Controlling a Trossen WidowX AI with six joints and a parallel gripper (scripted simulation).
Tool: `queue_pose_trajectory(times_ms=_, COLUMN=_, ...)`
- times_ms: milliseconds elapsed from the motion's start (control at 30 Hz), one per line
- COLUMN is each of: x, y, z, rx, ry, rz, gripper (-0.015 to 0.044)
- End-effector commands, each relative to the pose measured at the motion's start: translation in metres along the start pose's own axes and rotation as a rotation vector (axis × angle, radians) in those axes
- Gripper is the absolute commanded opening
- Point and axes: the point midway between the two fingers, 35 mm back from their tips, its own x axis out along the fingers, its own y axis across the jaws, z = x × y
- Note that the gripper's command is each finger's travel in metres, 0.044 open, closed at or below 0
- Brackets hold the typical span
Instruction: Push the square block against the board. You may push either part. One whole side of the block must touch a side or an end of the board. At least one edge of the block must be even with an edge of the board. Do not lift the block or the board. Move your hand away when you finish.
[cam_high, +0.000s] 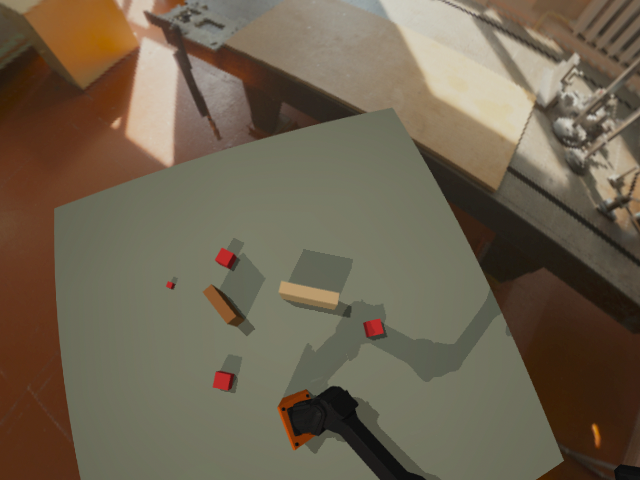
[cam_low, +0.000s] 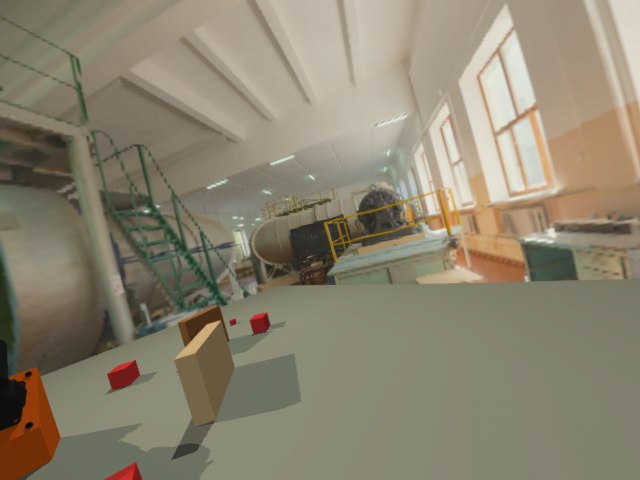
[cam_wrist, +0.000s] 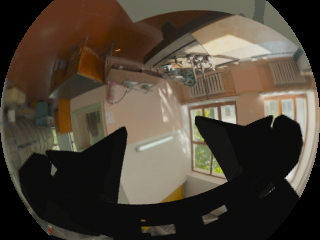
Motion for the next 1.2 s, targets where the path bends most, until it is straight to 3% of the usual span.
queue_pose_trajectory(times_ms=0, x=0.000, y=0.000, z=0.000, rx=0.000, ry=0.000, rz=0.000, gripper=0.0374)
queue_pose_trajectory(times_ms=467, x=-0.005, y=-0.066, z=-0.032, rx=-0.217, ry=0.088, rz=-0.088, gripper=0.0006)
queue_pose_trajectory(times_ms=1167, x=-0.047, y=-0.237, z=-0.087, rx=-0.644, ry=0.367, rz=-0.289, gripper=0.0000)
